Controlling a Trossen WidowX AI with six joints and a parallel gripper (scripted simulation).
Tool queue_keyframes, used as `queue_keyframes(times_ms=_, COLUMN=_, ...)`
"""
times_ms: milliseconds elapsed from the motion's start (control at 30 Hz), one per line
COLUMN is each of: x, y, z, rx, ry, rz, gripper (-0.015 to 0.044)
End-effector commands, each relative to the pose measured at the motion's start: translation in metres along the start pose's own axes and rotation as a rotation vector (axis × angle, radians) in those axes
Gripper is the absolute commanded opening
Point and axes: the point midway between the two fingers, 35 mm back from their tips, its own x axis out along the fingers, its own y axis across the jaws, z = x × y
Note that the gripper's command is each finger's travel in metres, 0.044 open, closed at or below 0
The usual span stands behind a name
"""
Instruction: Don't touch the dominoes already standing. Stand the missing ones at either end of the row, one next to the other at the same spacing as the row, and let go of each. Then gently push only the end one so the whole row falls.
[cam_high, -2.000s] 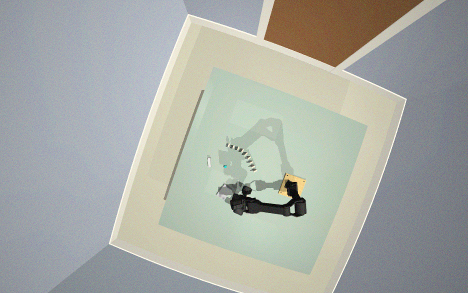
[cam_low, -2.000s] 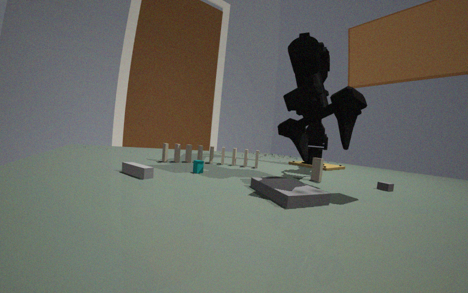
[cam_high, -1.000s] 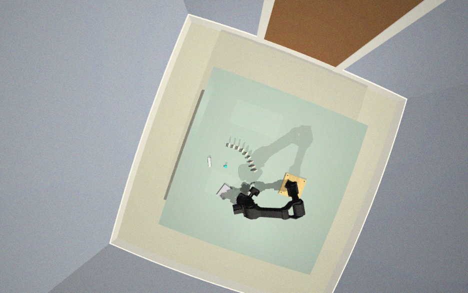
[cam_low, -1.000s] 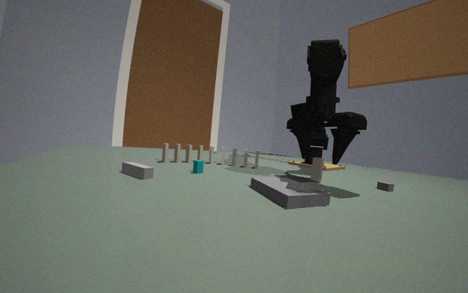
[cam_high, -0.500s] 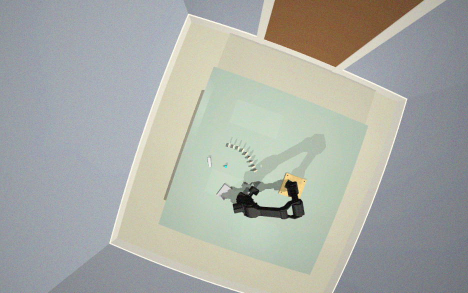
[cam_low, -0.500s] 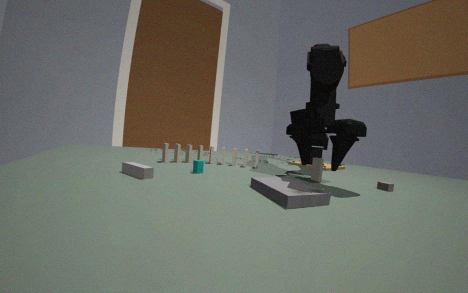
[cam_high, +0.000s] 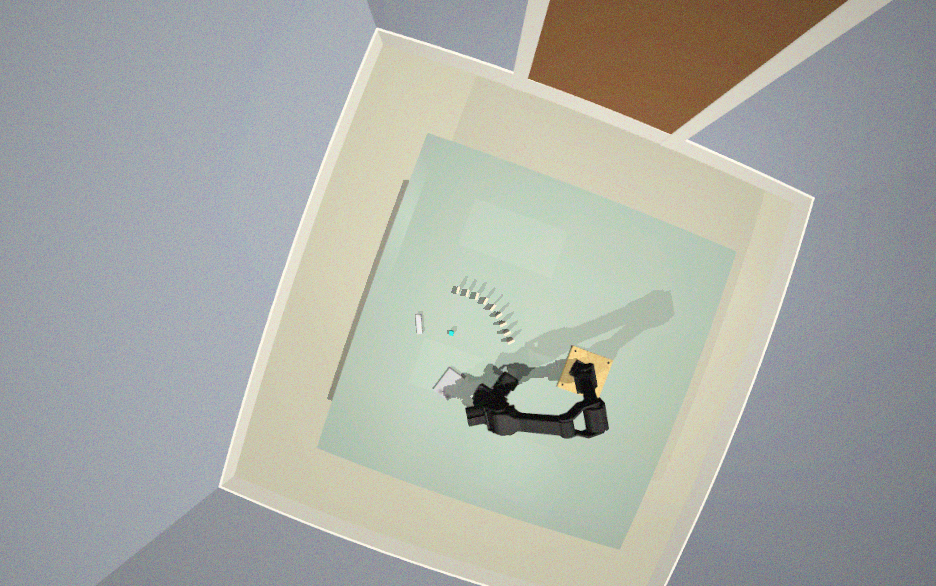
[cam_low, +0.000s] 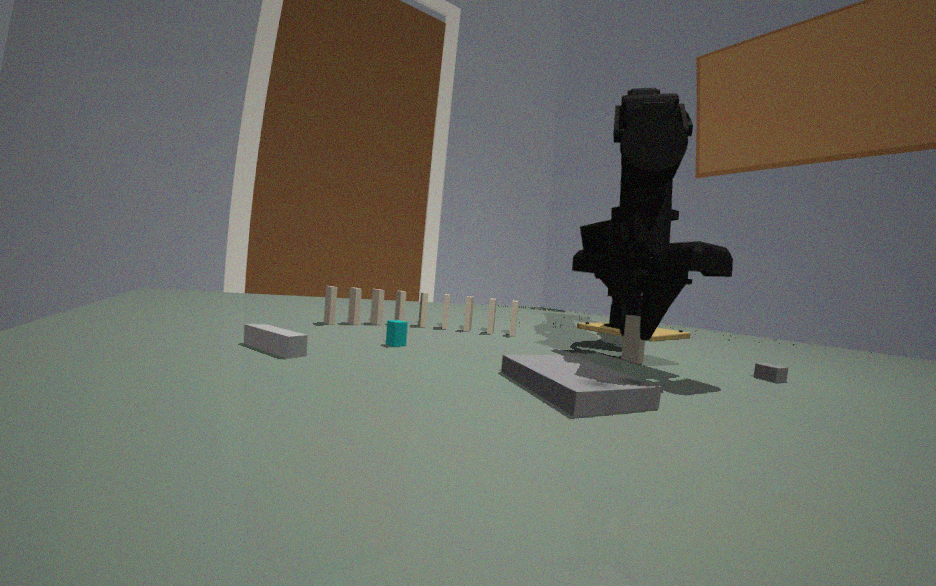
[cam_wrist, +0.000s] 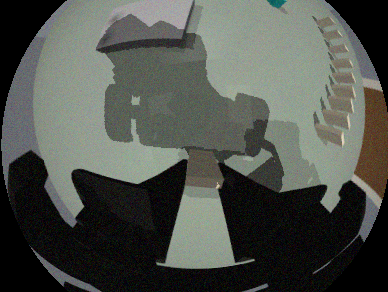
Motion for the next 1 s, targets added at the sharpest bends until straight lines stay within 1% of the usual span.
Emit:
queue_keyframes(times_ms=0, x=0.001, y=-0.001, z=0.000, rx=0.004, ry=-0.001, rz=-0.004, gripper=0.0107)
queue_keyframes(times_ms=233, x=-0.005, y=-0.004, z=0.005, rx=-0.032, ry=-0.026, rz=-0.008, gripper=0.0107)
queue_keyframes(times_ms=300, x=-0.022, y=-0.002, z=0.008, rx=-0.037, ry=-0.030, rz=-0.008, gripper=0.0107)
queue_keyframes(times_ms=567, x=-0.119, y=0.002, z=0.003, rx=-0.008, ry=-0.006, rz=-0.001, gripper=0.0107)
queue_keyframes(times_ms=633, x=-0.132, y=0.001, z=0.000, rx=-0.001, ry=0.000, rz=0.000, gripper=0.0107)
queue_keyframes(times_ms=833, x=-0.133, y=-0.002, z=0.001, rx=0.008, ry=0.000, rz=0.000, gripper=0.0107)
queue_keyframes(times_ms=900, x=-0.134, y=-0.022, z=0.010, rx=0.070, ry=-0.001, rz=-0.003, gripper=0.0107)
queue_keyframes(times_ms=967, x=-0.135, y=-0.053, z=0.020, rx=0.167, ry=-0.003, rz=-0.007, gripper=0.0107)
